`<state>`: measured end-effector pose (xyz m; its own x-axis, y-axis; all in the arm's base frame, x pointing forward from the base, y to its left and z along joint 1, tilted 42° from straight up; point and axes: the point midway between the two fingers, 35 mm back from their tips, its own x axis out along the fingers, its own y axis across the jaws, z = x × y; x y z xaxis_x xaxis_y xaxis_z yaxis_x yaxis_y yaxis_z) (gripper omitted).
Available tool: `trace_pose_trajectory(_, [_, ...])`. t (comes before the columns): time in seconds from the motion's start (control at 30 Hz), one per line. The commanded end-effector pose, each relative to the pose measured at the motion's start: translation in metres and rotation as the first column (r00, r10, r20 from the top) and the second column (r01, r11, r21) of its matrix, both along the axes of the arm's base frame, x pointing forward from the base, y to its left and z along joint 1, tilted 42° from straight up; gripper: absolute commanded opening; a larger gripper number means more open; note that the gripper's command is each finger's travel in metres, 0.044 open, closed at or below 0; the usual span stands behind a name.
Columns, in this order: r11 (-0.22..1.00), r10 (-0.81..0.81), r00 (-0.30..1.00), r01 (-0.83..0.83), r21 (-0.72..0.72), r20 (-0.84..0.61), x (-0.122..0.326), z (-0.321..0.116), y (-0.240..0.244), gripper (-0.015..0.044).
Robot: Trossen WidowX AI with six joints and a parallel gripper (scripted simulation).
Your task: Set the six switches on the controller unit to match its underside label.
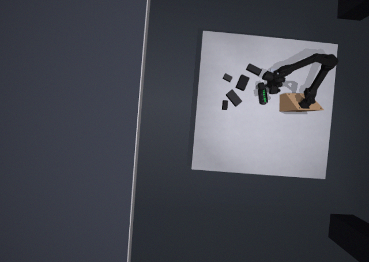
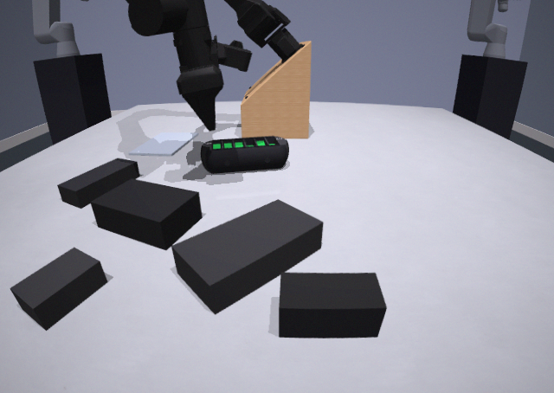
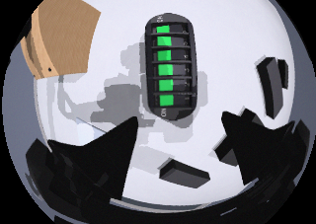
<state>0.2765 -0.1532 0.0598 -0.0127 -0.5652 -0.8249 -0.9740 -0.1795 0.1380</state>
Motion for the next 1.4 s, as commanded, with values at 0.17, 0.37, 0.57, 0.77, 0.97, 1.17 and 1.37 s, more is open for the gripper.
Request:
trace_pose_trajectory(0.17, [1.000, -0.001, 0.999, -0.001, 0.030, 0.043, -0.009, 0.000, 0.000, 0.0440])
trace_pose_trajectory(0.37, [1.000, -0.001, 0.999, 0.000, 0.031, 0.043, -0.007, -0.007, -0.007, 0.0440])
trace_pose_trajectory(0.57, [1.000, -0.001, 0.999, 0.000, 0.031, 0.042, -0.006, -0.014, -0.014, 0.0440])
trace_pose_trajectory(0.77, [1.000, -0.001, 0.999, 0.000, 0.031, 0.042, -0.006, -0.021, -0.020, 0.0440])
trace_pose_trajectory(0.97, [1.000, -0.001, 0.999, 0.000, 0.031, 0.042, -0.006, -0.029, -0.027, 0.0440])
trace_pose_trajectory(1.17, [1.000, -0.001, 0.999, 0.000, 0.030, 0.041, -0.006, -0.036, -0.034, 0.0440])
trace_pose_trajectory(1.37, [1.000, -0.001, 0.999, 0.000, 0.029, 0.041, -0.006, -0.042, -0.040, 0.0440])
